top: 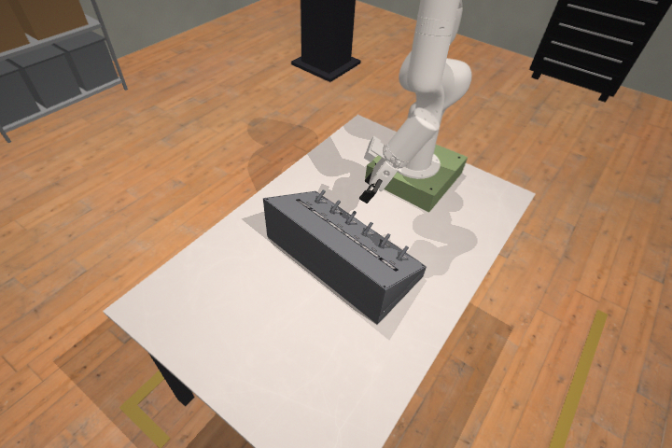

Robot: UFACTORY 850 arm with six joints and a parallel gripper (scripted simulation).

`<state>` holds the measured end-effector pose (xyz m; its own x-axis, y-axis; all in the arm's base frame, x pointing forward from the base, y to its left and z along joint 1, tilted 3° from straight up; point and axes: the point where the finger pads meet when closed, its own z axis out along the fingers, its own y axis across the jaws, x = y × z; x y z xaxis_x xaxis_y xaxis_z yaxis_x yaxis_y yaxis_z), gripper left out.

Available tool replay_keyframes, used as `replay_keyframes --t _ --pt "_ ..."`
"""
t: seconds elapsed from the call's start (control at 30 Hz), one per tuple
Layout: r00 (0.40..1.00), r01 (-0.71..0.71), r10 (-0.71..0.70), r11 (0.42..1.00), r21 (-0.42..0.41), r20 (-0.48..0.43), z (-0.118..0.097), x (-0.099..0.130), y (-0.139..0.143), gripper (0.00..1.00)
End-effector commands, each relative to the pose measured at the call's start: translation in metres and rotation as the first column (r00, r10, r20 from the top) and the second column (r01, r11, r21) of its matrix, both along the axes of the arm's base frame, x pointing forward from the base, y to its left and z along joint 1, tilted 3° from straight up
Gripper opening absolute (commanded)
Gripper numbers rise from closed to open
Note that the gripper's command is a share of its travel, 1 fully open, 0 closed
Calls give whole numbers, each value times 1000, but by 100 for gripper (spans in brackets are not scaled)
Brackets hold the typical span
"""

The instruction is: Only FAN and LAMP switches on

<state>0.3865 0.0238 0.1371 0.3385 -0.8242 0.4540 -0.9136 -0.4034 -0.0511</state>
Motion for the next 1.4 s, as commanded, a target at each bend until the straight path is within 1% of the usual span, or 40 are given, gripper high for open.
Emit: replay_keyframes --t 0.0,0.07,0.1,0.13,0.17,0.2,0.23,0.27,0.3,0.37,0.4,0.47,0.5,0.57,0.63,0.77,0.8,1.37 --pt "961 -275 275 961 -10 -13 4 13 61 100" --pt "925 -380 379 925 -13 -19 4 13 61 100" --pt "903 -430 429 903 -18 -24 5 13 85 100" --pt "878 -479 478 878 -20 -28 5 13 85 100" --pt "851 -525 524 851 -24 -33 6 12 106 100" --pt "821 -571 570 820 -26 -37 6 12 106 100" --pt "788 -616 614 787 -30 -42 7 11 125 100" --pt "757 -653 651 757 -32 -45 7 11 125 100" --pt "715 -699 697 714 -36 -52 8 8 141 100" --pt "715 -699 697 714 -36 -52 8 8 141 100" --pt "649 -761 759 648 -41 -60 9 6 155 100" --pt "564 -826 823 562 -48 -70 10 1 177 100" --pt "532 -846 843 530 -50 -74 11 -1 184 100" --pt "492 -871 867 489 -53 -79 11 -4 194 100" --pt "475 -880 876 472 -54 -81 12 -6 198 100" --pt "473 -881 877 470 -54 -82 12 -6 198 100" --pt "473 -881 877 470 -54 -82 12 -6 198 77" --pt "473 -881 877 470 -54 -82 12 -6 198 77"
